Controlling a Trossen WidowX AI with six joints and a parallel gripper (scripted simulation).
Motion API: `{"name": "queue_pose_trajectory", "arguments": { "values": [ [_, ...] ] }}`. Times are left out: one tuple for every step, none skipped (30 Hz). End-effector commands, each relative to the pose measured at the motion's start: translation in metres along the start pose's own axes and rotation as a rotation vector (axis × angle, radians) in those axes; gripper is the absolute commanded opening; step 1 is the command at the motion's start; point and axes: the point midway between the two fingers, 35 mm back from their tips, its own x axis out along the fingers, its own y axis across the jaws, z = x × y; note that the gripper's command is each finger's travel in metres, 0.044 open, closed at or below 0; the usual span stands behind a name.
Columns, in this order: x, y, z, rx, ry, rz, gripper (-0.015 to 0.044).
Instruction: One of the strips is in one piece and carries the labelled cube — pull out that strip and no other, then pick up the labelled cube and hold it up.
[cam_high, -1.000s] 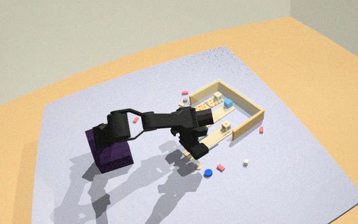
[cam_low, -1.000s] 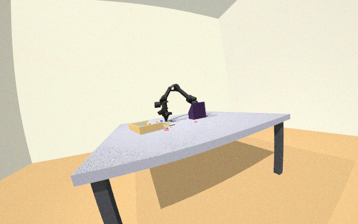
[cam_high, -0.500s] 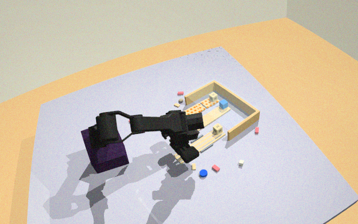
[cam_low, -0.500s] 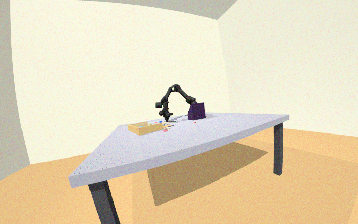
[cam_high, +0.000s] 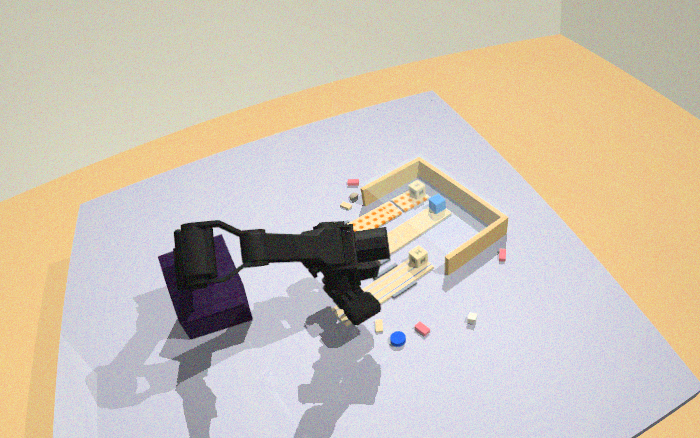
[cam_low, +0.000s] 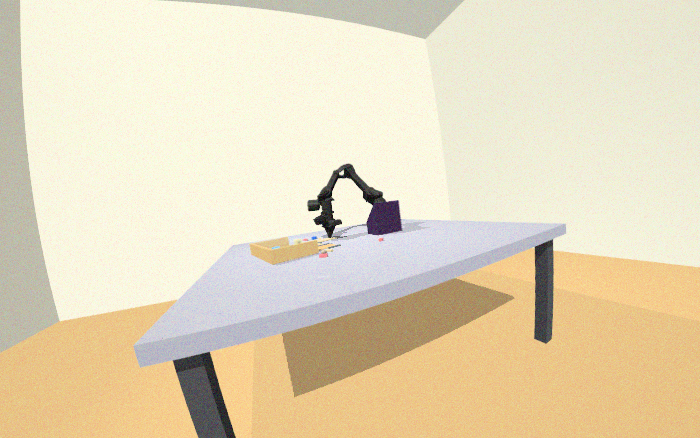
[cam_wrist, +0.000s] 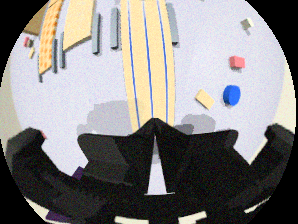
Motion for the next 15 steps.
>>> {"name": "queue_pose_trajectory", "arguments": {
  "values": [
    [0.006,0.0007,-0.014,-0.001,0.029,0.007,0.0],
    [0.0059,0.0007,-0.0154,-0.001,0.029,0.007,0.0],
    [0.0059,0.0006,-0.0168,-0.001,0.029,0.007,0.0],
    [0.0059,0.0006,-0.0181,-0.001,0.029,0.007,0.0],
    [0.0059,0.0006,-0.0191,-0.001,0.029,0.007,0.0],
    [0.0059,0.0006,-0.0197,-0.001,0.029,0.007,0.0],
    [0.0059,0.0006,-0.0199,-0.001,0.029,0.007,0.0],
    [0.0059,0.0006,-0.0199,-0.001,0.029,0.007,0.0],
    [0.0059,0.0006,-0.0199,-0.001,0.029,0.007,0.0],
    [0.0059,0.0006,-0.0199,-0.001,0.029,0.007,0.0],
    [0.0059,0.0006,-0.0199,-0.001,0.029,0.007,0.0],
    [0.0059,0.0006,-0.0199,-0.001,0.029,0.007,0.0],
    [0.0059,0.0006,-0.0199,-0.001,0.029,0.007,0.0],
    [0.0059,0.0006,-0.0199,-0.001,0.029,0.007,0.0],
    [0.0059,0.0006,-0.0199,-0.001,0.029,0.007,0.0]
  ]
}}
